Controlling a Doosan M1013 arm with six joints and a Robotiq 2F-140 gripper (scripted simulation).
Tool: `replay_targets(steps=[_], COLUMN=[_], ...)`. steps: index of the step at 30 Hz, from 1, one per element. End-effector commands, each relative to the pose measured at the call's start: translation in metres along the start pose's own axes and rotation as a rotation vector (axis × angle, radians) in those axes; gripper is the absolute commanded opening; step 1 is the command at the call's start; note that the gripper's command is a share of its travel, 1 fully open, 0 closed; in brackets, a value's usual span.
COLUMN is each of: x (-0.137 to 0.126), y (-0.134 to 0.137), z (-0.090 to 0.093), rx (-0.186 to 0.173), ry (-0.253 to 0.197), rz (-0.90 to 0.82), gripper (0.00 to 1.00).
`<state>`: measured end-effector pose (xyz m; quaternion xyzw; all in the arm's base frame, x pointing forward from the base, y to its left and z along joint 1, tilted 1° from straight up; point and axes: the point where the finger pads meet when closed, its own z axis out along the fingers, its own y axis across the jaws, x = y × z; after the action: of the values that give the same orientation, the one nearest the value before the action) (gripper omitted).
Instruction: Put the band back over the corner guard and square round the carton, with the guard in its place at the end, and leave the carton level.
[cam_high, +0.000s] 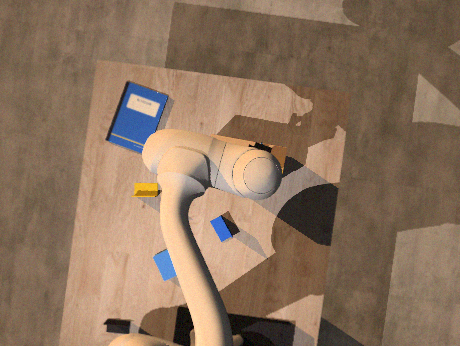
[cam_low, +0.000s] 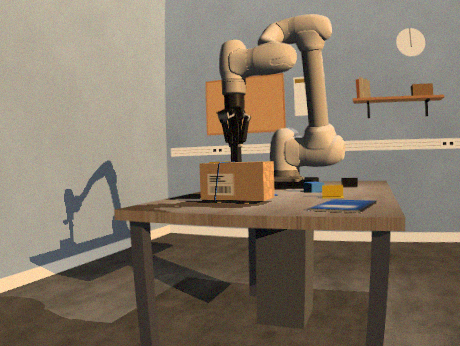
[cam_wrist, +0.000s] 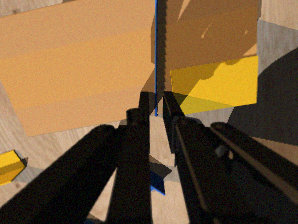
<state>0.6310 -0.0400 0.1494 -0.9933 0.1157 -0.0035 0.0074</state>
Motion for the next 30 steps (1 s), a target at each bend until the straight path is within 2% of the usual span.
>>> replay_targets(steps=[1,27,28,30], x=[0.0003,0.0003,0.0003,0.0003], y=[-0.0001,-0.0001,-0.0001,-0.0001], z=[-0.0004,0.0,0.0,0.0], rx=[0.001,0.001,0.001,0.001], ry=[0.001,0.001,0.001,0.001], rz=[0.0,0.0,0.0,0.0], gripper=[0.18,0.18,0.1,0.1])
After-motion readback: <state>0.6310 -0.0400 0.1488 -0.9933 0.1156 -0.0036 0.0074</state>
